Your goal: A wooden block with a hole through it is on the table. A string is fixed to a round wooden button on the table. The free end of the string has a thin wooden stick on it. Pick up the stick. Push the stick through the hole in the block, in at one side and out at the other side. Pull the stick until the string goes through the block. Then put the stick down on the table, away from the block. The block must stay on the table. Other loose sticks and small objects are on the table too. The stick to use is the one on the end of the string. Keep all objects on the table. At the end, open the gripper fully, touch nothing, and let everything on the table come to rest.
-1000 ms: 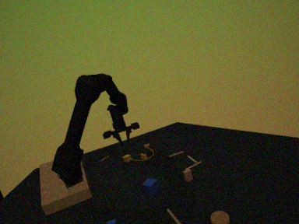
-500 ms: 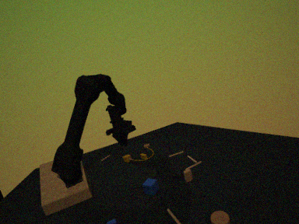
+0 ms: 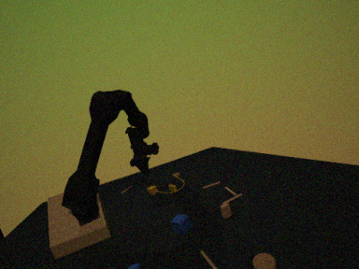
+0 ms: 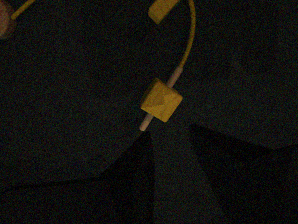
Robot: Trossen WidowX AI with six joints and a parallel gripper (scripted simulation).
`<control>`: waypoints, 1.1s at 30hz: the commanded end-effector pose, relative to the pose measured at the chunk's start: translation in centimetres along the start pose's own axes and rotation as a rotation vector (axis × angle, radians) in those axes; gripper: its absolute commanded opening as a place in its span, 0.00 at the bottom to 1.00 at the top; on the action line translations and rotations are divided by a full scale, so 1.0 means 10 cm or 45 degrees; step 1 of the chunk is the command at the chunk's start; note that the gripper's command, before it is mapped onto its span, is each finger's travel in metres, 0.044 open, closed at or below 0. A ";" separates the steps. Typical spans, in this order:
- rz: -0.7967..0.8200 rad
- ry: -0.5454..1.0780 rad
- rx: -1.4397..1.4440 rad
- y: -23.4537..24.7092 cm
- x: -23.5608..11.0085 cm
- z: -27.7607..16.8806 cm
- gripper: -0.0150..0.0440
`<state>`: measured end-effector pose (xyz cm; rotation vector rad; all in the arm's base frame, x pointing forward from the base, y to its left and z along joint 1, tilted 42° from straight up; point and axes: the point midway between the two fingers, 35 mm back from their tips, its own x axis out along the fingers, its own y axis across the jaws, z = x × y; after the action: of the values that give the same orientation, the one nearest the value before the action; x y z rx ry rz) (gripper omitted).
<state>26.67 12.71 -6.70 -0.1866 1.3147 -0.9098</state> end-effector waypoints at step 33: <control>0.008 0.029 0.902 0.19 0.23 -0.16 0.46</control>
<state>26.25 13.64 -9.40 0.3959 0.9432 -1.3120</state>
